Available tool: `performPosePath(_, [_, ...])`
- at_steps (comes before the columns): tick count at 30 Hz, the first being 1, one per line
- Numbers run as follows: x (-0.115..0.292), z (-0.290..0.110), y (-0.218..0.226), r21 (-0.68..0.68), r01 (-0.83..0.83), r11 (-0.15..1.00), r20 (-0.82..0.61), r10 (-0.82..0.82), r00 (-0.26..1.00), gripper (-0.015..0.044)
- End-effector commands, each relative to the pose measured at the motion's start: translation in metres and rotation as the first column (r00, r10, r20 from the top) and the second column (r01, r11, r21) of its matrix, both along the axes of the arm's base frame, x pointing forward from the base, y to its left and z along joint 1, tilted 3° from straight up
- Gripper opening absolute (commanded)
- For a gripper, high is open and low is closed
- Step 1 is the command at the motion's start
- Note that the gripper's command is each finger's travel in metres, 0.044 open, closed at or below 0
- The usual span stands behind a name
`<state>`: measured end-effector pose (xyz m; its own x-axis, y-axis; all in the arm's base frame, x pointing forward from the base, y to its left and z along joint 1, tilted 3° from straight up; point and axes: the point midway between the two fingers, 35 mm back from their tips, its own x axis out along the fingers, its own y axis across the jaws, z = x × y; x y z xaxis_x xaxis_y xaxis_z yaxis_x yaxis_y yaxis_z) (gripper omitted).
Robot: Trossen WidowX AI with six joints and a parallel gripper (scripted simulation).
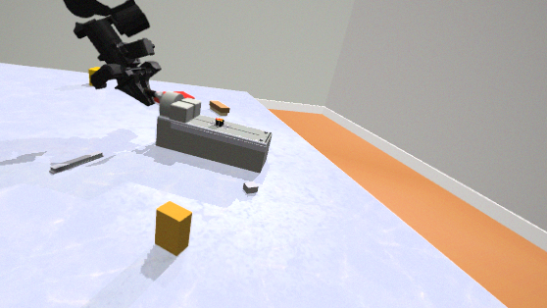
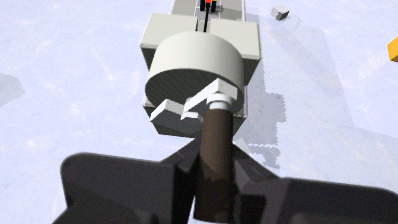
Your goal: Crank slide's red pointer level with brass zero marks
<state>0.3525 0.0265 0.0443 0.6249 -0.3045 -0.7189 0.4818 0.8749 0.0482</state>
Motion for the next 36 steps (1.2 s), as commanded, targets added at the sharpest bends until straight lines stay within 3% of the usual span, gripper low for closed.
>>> performPosePath(1, [0.0035,0.0055,0.007,0.004,-0.007,1.0,0.016,0.007,1.0,0.0])
performPosePath(36, [0.0083,0.0053,0.0161,0.005,-0.007,1.0,0.017,0.007,1.0,0.0])
